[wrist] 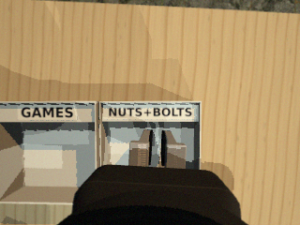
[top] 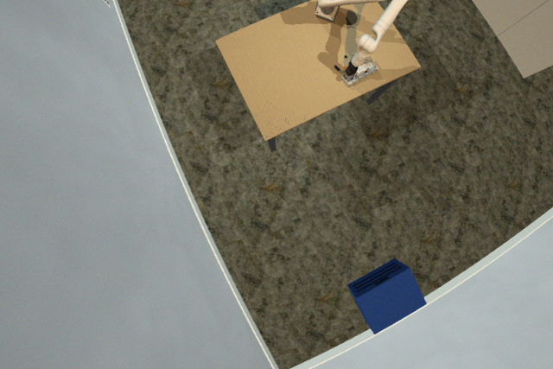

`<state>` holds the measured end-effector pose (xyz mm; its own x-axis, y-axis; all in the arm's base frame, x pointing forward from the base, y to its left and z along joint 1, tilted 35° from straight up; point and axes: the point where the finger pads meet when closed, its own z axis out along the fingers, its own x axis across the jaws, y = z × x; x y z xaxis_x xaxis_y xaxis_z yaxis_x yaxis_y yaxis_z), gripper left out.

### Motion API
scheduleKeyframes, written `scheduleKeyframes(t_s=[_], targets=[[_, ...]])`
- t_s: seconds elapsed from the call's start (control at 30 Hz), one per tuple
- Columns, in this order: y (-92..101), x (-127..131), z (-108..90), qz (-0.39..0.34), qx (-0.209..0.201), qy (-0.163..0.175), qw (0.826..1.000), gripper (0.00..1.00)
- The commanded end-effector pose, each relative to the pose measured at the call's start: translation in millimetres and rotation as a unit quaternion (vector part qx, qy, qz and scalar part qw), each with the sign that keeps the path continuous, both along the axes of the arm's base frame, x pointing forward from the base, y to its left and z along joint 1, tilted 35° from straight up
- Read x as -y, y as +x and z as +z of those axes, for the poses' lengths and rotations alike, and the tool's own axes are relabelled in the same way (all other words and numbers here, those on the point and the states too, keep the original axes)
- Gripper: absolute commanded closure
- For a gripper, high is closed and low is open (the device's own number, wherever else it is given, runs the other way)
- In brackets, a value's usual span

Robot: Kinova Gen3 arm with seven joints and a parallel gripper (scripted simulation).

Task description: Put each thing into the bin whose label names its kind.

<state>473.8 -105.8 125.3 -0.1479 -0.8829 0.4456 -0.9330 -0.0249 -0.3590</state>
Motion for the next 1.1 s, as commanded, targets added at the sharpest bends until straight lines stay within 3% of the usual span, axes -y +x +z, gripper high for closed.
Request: scheduleKeyframes(t_s=[0.0,0.43,1.07], targets=[[0.3,0,0.5,0.000,0.001,0.000,1.000,0.69],[0.3,0,0.5,0.000,0.001,0.000,1.000,0.69],[-7.2,-11,19.0,0.000,0.001,0.000,1.000,0.69]])
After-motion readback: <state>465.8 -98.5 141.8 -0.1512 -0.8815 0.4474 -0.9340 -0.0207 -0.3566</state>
